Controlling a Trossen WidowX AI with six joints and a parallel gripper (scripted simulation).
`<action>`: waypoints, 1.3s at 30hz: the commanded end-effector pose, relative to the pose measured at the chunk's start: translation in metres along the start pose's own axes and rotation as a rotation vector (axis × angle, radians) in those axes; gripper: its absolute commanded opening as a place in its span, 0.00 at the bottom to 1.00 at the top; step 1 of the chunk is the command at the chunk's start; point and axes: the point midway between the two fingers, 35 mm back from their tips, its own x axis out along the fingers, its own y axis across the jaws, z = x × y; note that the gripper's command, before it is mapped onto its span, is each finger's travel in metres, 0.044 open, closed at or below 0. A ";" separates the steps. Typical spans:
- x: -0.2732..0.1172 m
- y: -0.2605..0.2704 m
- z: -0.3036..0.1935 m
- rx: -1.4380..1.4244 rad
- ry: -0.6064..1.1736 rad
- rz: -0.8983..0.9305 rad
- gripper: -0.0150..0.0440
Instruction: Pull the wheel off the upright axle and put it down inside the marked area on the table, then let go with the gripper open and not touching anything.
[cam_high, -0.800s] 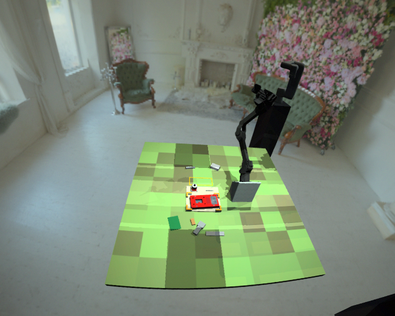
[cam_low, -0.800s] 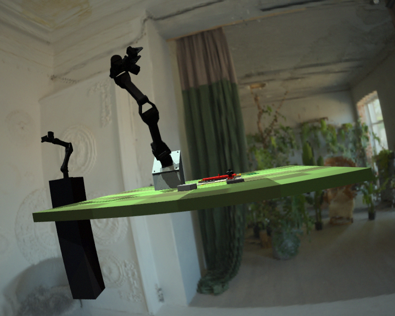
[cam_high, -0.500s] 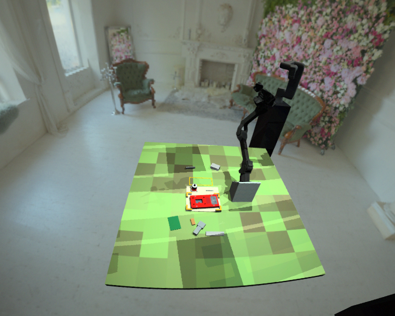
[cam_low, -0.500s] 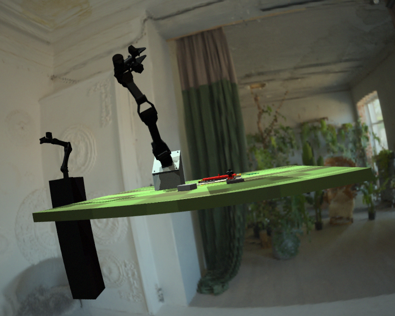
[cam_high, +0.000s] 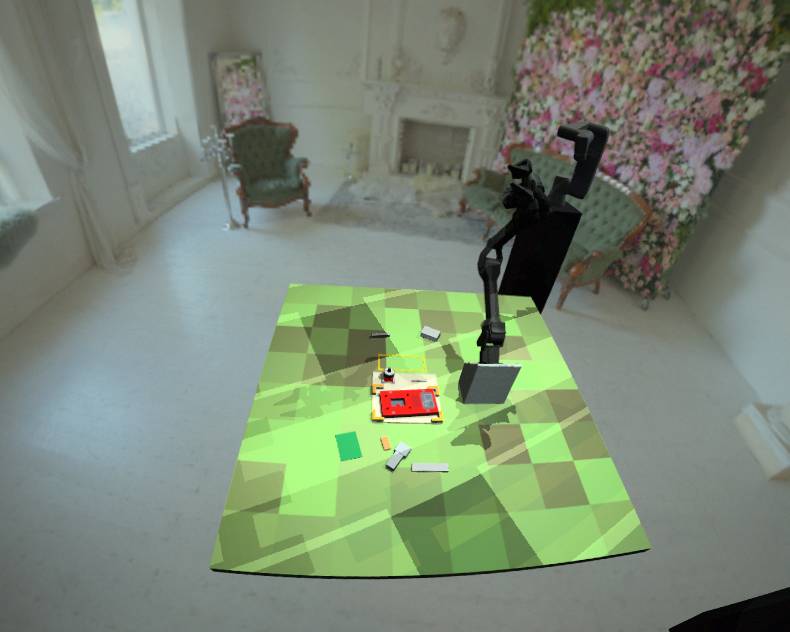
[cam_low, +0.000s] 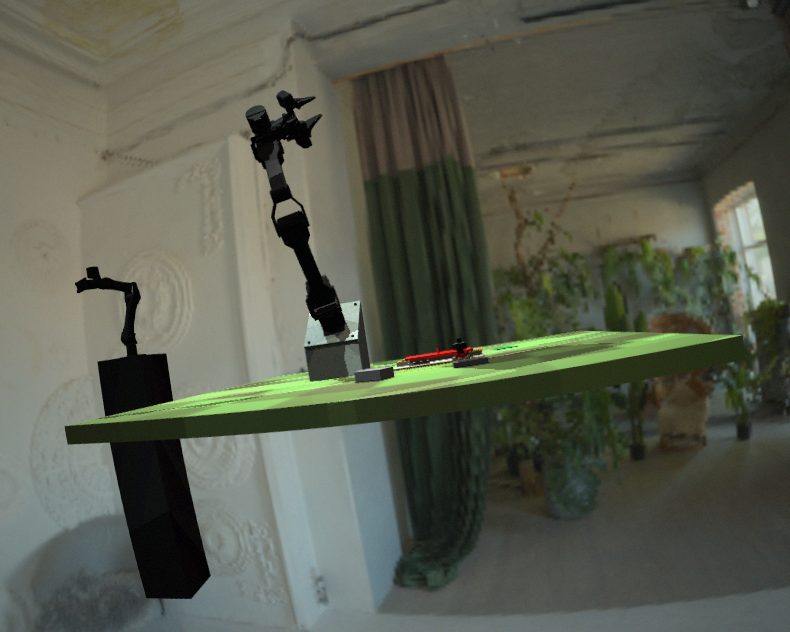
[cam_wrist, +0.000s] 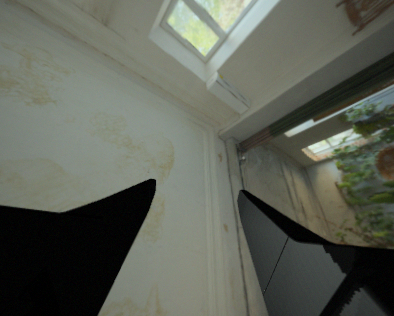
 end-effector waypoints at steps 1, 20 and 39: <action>0.021 -0.016 0.006 -0.105 -0.032 -0.007 0.76; 0.140 -0.141 0.085 -0.811 -0.247 -0.281 0.76; 0.193 -0.275 0.276 -1.365 -0.335 -0.936 0.76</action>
